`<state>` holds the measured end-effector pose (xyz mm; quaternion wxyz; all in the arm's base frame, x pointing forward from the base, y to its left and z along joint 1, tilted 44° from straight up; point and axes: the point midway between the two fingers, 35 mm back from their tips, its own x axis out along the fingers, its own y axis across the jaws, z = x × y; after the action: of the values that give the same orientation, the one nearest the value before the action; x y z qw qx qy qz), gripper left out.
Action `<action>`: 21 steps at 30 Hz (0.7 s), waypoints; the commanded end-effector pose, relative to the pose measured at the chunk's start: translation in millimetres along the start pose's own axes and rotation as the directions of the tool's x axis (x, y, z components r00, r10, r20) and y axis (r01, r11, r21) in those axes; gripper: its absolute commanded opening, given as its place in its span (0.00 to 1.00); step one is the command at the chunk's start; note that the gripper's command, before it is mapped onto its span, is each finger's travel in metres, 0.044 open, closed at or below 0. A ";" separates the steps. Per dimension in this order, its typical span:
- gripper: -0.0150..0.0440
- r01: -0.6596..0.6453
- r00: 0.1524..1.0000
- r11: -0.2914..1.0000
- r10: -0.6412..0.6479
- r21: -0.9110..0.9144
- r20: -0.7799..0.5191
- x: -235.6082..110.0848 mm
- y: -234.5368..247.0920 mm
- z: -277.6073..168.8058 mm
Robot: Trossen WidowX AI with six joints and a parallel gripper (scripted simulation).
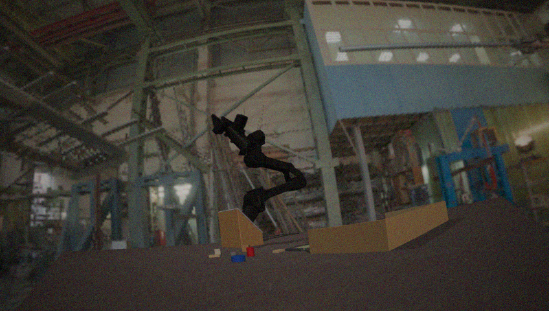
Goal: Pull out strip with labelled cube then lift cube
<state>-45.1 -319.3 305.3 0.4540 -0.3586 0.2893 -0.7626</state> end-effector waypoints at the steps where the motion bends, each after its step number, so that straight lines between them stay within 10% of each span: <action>1: 0.93 -0.257 0.958 0.959 0.237 0.117 0.160 -8.0 57.8 38.5; 12: 0.93 -0.864 0.497 0.458 0.720 0.207 0.484 -104.4 186.9 124.0; 21: 0.93 -0.966 -0.103 -0.216 0.826 0.143 0.554 -236.2 242.4 159.4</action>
<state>249.5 -264.3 161.8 0.9486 -0.0640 0.1675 -0.2607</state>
